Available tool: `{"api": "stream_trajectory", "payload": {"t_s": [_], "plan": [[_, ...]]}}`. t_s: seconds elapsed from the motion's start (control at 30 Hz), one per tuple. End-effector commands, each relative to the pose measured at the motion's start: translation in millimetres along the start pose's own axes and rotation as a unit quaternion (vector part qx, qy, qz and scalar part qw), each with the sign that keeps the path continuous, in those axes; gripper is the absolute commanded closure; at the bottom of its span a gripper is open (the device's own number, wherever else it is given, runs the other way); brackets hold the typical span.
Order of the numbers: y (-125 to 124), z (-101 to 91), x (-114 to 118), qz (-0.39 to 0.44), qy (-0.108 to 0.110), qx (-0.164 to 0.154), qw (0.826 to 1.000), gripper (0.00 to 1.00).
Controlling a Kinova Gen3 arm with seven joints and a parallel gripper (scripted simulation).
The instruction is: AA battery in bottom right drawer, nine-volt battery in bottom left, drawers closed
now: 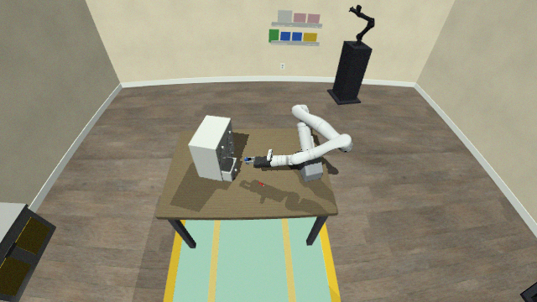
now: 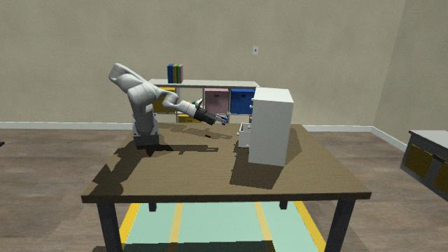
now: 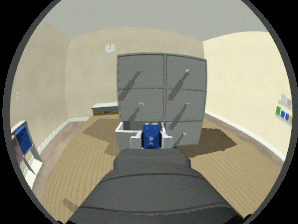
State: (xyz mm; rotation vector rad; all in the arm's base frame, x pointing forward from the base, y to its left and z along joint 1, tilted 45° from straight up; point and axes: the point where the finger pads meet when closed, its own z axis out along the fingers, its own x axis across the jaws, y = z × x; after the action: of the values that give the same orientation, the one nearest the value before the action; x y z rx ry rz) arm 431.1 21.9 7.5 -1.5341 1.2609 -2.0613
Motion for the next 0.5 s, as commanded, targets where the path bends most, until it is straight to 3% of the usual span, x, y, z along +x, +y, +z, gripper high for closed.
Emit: {"api": "stream_trajectory", "payload": {"t_s": [0.0, 0.47], "plan": [[-0.2, 2.7, 1.5, 0.000, 0.002, -0.001, 1.000, 0.49], [-4.2, 13.9, 1.5, 0.000, 0.002, -0.001, 1.000, 0.49]]}}
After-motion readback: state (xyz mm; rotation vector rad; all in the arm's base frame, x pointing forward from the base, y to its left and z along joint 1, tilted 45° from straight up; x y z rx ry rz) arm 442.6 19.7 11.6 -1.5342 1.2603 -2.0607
